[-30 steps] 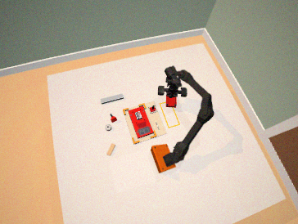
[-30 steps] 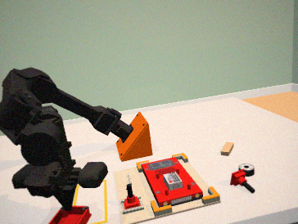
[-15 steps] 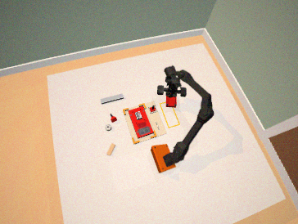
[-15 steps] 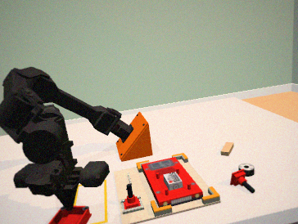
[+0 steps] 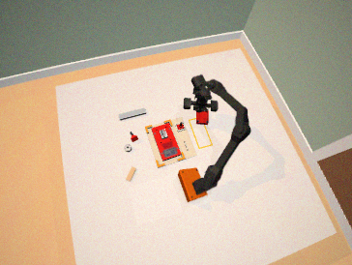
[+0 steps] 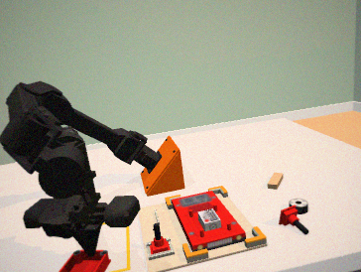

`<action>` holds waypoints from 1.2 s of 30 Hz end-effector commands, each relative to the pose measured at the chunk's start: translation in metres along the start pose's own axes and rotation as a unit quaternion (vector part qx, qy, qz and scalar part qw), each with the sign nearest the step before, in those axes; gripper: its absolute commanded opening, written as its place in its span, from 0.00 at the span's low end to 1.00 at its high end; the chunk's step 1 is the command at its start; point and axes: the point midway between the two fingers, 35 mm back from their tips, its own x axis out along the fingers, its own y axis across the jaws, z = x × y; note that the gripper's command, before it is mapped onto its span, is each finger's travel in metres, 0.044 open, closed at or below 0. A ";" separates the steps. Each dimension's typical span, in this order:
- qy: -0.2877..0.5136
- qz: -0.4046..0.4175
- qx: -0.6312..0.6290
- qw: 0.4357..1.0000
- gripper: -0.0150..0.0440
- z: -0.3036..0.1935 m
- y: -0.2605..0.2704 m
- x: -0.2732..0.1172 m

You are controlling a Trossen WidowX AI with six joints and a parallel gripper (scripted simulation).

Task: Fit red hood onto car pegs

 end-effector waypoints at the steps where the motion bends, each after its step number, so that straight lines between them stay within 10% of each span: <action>1: 0.003 -0.002 -0.002 1.000 0.25 0.000 0.007 0.002; 36: 0.003 -0.002 -0.002 1.000 0.25 -0.001 0.041 0.002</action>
